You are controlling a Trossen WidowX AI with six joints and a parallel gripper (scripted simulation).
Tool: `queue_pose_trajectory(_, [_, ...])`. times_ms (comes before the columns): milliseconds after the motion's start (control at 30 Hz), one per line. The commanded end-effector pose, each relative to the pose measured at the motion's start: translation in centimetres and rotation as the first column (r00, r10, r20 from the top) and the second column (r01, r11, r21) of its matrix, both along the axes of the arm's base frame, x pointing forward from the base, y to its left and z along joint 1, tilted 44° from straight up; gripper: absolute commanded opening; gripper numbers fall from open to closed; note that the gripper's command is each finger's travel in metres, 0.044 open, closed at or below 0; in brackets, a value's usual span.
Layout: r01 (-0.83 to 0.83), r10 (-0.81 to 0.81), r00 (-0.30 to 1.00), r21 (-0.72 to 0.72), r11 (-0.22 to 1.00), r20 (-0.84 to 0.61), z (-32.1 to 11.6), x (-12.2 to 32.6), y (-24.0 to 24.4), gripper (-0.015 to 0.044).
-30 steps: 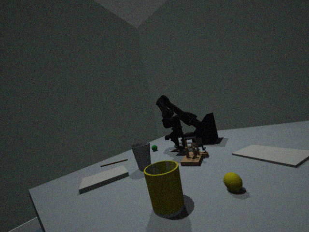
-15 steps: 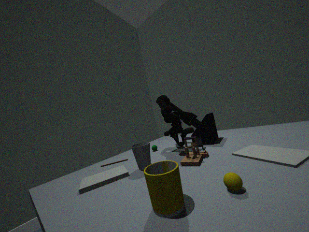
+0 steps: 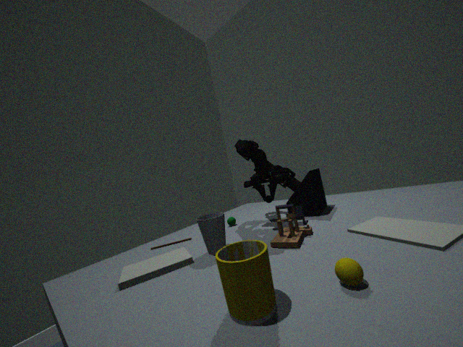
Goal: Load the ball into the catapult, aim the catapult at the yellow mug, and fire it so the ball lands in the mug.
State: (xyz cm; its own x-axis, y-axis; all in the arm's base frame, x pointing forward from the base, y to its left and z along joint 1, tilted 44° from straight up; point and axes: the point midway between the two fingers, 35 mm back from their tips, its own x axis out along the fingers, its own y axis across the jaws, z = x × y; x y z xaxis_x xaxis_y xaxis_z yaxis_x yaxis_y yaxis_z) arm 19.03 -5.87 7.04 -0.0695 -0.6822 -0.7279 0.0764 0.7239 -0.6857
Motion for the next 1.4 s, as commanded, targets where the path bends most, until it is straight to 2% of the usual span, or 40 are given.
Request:
queue_pose_trajectory(0, [0.006,-0.006,1.000,-0.005,1.000,0.006,1.5,-0.3,1.2,0.0000])
queue_pose_trajectory(500, [0.033,-0.033,0.997,-0.002,0.999,-0.064,0.8,1.4,2.7,0.0000])
queue_pose_trajectory(1367, [0.121,-0.118,0.959,-0.005,0.993,-0.258,-5.6,4.9,5.5,0.0000])
